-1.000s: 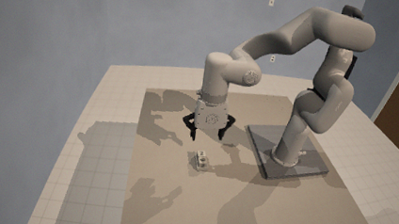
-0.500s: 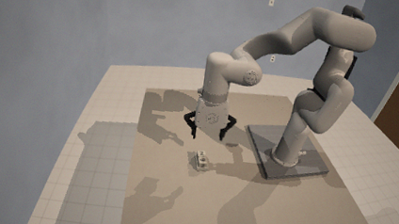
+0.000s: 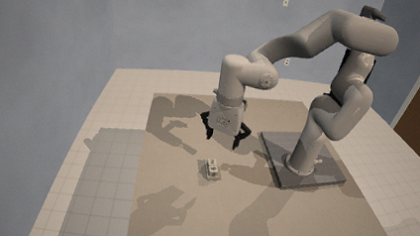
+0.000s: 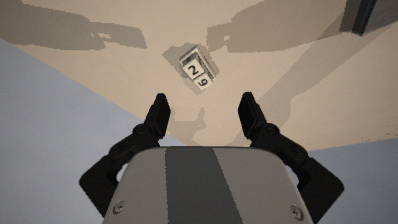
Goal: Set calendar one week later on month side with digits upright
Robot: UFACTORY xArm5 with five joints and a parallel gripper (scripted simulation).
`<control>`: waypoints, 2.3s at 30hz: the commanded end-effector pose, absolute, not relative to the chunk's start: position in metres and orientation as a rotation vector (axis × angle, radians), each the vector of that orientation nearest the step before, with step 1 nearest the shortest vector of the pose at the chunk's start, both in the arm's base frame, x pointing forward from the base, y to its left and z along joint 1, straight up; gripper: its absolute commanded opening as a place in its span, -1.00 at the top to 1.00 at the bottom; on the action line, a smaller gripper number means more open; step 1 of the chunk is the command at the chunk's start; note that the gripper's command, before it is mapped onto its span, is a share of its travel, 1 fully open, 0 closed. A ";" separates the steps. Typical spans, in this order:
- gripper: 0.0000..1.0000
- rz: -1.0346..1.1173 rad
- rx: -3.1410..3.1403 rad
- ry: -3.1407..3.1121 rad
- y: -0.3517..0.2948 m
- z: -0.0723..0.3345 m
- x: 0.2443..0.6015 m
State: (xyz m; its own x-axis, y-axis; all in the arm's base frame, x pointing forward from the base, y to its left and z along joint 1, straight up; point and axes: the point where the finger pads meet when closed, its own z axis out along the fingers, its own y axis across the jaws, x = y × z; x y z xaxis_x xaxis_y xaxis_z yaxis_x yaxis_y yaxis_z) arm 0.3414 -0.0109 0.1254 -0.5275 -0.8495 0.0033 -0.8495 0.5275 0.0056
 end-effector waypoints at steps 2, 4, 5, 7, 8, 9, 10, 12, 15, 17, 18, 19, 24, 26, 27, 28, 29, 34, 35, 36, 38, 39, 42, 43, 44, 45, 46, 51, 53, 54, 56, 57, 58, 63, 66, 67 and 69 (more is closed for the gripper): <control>-1.00 -0.001 1.234 -2.888 -0.017 0.125 0.336; -1.00 -0.001 1.137 -2.928 -0.019 0.125 0.334; -1.00 -0.001 1.106 -2.940 -0.019 0.125 0.334; -1.00 -0.001 0.993 -2.980 -0.022 0.124 0.331; -1.00 -0.001 0.978 -2.985 -0.022 0.124 0.331; -1.00 -0.001 0.978 -2.985 -0.022 0.124 0.331; -1.00 -0.001 0.978 -2.985 -0.022 0.124 0.331; -1.00 0.000 0.778 -3.043 -0.026 0.123 0.327; -1.00 0.000 0.708 -3.060 -0.027 0.123 0.325; -1.00 0.000 0.568 -3.089 -0.029 0.122 0.322; -1.00 0.000 0.510 -3.099 -0.030 0.122 0.321; -1.00 0.000 0.459 -3.107 -0.031 0.121 0.320; -1.00 0.000 0.194 -3.135 -0.035 0.120 0.314; -1.00 0.000 0.143 -3.138 -0.036 0.119 0.313; -1.00 0.000 0.143 -3.138 -0.036 0.119 0.313; -1.00 0.000 0.140 -3.138 -0.036 0.119 0.313; -1.00 0.000 -0.001 -3.141 -0.038 0.119 0.310; -1.00 0.000 -0.254 -3.131 -0.042 0.117 0.305; -1.00 0.000 -0.276 -3.129 -0.043 0.117 0.305; -1.00 0.000 -0.362 -3.120 -0.044 0.116 0.303; -1.00 0.000 -0.462 -3.107 -0.045 0.116 0.301; -1.00 0.000 -0.515 -3.099 -0.046 0.115 0.300; -1.00 0.000 -0.653 -3.073 -0.048 0.114 0.297; -1.00 0.000 -0.653 -3.073 -0.048 0.114 0.297; -1.00 0.000 -0.653 -3.073 -0.048 0.114 0.297; -1.00 0.000 -0.767 -3.046 -0.050 0.114 0.294; -1.00 0.000 -0.846 -3.026 -0.051 0.113 0.292; -1.00 0.000 -1.064 -2.956 -0.054 0.111 0.288; -1.00 0.000 -1.147 -2.925 -0.055 0.111 0.286; -1.00 0.000 -1.209 -2.900 -0.056 0.110 0.284; -1.00 0.000 -1.289 -2.865 -0.057 0.110 0.282; -1.00 0.000 -1.348 -2.838 -0.058 0.109 0.281; -1.00 0.000 -1.397 -2.814 -0.059 0.109 0.280; -1.00 0.000 -1.478 -2.773 -0.060 0.108 0.278; -1.00 0.000 -1.546 -2.735 -0.061 0.108 0.276; -1.00 0.000 -1.558 -2.729 -0.061 0.107 0.276; -1.00 0.000 -1.569 -2.722 -0.061 0.107 0.276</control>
State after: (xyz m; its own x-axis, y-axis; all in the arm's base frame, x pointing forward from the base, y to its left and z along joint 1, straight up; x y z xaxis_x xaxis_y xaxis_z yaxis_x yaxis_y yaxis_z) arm 0.2757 -0.0601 0.1067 -0.5300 0.8480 0.0023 0.8480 0.5300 -0.0024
